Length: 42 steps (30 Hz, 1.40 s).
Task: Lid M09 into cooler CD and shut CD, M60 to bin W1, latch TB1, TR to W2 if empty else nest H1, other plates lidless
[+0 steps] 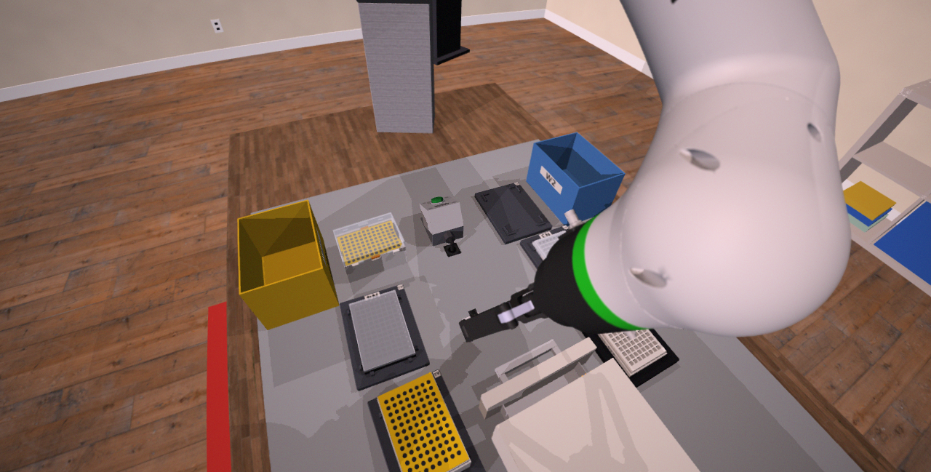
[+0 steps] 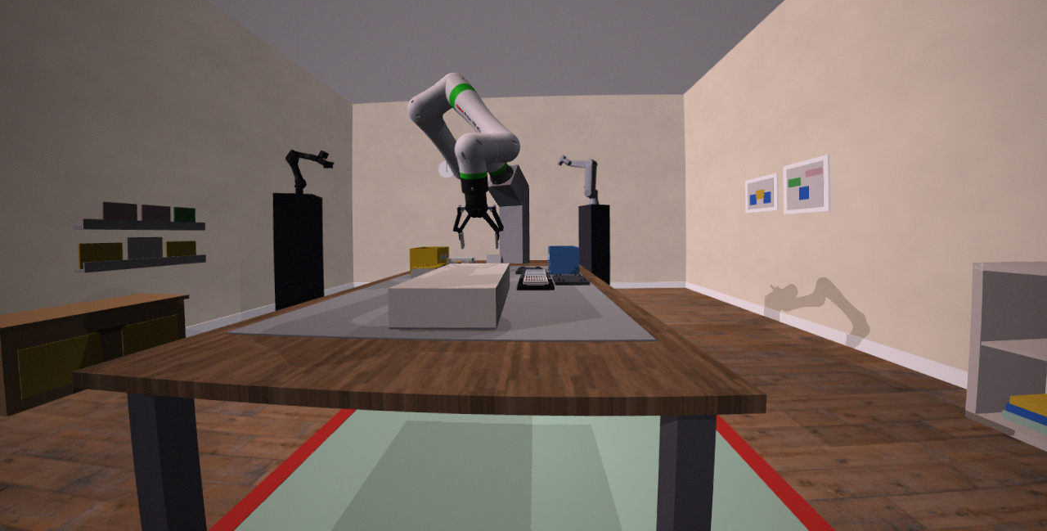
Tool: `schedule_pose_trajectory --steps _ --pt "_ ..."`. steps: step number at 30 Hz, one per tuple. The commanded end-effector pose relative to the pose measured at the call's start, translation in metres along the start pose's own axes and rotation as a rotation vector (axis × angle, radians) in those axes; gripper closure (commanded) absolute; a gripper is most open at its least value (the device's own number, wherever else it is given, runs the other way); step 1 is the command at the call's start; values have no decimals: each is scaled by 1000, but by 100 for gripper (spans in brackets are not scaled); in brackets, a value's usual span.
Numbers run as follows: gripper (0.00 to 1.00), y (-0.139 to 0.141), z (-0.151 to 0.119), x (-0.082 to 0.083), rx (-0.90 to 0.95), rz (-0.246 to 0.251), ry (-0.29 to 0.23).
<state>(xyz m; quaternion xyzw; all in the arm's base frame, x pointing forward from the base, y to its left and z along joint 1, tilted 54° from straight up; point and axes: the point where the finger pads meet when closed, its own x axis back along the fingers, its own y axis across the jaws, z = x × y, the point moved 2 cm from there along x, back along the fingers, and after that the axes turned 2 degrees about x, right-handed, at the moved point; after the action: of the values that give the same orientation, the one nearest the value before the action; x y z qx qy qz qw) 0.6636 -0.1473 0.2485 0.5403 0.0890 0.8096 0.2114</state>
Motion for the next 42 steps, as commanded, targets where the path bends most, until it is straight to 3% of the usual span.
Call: schedule_pose_trajectory --steps 1,10,23,42 --pt "13 -4 11 3 0 0 -3" --pt "13 -17 42 13 0 0 -3" --pt "13 -17 42 13 0 0 -3" --pt "13 -17 51 -8 0 0 -3"
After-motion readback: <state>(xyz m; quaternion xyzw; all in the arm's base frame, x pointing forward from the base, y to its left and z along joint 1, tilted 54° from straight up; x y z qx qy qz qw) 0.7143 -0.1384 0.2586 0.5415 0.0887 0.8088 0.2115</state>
